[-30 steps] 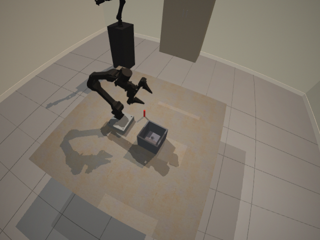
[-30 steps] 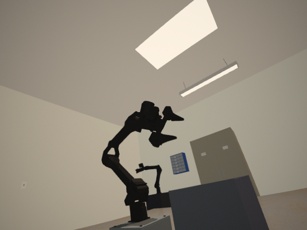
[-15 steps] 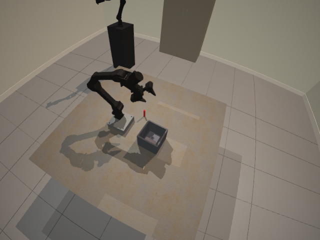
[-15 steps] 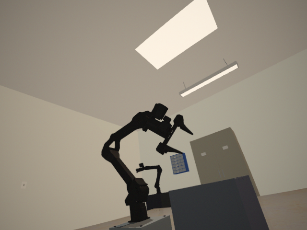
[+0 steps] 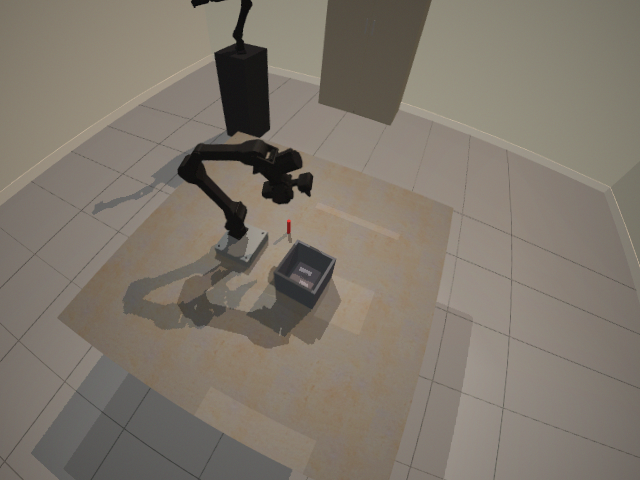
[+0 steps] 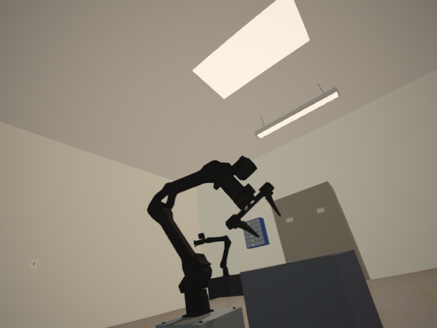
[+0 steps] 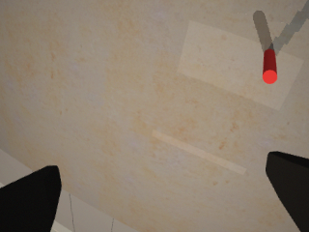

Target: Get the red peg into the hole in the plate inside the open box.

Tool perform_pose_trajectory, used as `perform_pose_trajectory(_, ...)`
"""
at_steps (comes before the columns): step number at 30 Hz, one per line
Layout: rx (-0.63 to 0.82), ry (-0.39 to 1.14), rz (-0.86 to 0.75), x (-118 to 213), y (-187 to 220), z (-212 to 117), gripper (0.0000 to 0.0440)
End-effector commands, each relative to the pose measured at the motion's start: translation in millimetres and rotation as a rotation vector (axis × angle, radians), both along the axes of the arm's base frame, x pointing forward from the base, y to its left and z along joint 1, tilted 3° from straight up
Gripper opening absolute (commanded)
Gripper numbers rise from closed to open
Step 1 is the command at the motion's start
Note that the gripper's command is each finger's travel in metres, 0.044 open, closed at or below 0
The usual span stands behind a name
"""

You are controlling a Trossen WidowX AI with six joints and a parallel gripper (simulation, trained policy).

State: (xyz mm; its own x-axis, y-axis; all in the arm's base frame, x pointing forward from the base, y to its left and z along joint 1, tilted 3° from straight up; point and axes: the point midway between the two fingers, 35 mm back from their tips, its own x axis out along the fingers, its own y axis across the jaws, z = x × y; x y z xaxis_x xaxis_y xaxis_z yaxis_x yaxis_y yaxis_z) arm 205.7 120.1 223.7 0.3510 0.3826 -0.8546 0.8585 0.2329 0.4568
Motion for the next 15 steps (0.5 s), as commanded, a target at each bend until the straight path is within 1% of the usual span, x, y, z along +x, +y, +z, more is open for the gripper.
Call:
perform_pose_trajectory(1,-0.01,0.085,-0.009,-6,5,-14,0.044)
perform_pose_trajectory(8,-0.048,0.238,-0.028,-20,14,-40,0.044)
perform_pose_trajectory(15,-0.113,0.354,-0.033,-32,18,-65,0.044)
